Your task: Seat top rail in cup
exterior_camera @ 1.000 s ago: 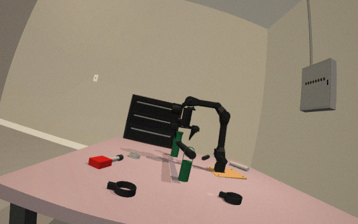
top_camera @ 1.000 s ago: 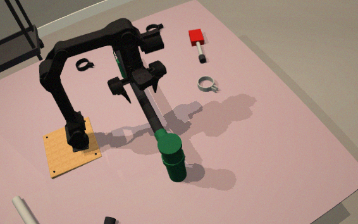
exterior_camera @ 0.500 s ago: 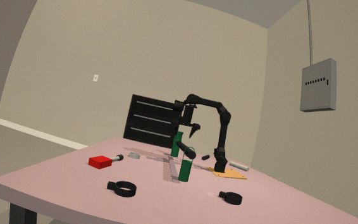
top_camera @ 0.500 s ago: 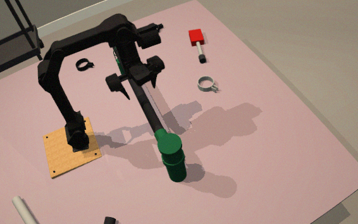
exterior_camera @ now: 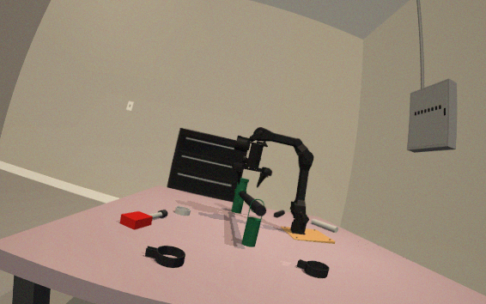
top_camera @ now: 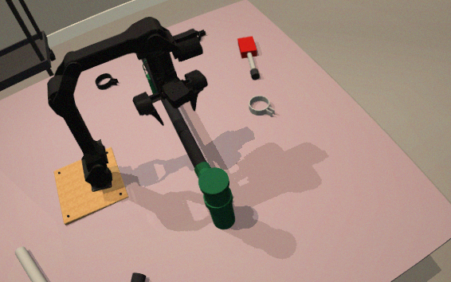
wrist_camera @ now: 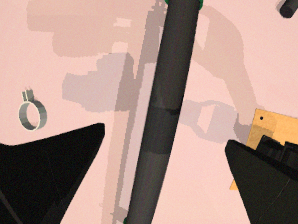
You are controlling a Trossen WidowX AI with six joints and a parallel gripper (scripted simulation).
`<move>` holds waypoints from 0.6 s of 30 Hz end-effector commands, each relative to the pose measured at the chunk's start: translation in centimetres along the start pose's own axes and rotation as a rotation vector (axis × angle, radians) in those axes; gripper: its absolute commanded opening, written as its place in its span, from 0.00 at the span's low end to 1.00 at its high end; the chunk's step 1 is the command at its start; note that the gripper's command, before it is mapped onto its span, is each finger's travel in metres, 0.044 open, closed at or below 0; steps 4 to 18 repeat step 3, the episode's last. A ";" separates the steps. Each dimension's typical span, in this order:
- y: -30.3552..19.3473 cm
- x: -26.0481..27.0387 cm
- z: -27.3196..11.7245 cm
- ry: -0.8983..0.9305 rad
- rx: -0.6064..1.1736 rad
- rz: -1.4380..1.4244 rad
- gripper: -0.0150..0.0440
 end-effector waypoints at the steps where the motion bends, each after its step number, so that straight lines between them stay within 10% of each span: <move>1: 0.1 0.0 -0.1 0.002 -0.003 -0.003 1.00; 18: 0.1 0.0 -0.1 0.002 -0.003 -0.003 1.00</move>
Point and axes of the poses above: the point midway between the two fingers, 35 mm back from their tips, its own z axis out along the fingers, its own x axis across the jaws, y = z × x, the point moved 2 cm from there along -z, back along the fingers, and after that the axes turned 11 degrees about -z, right-handed, at the moved point
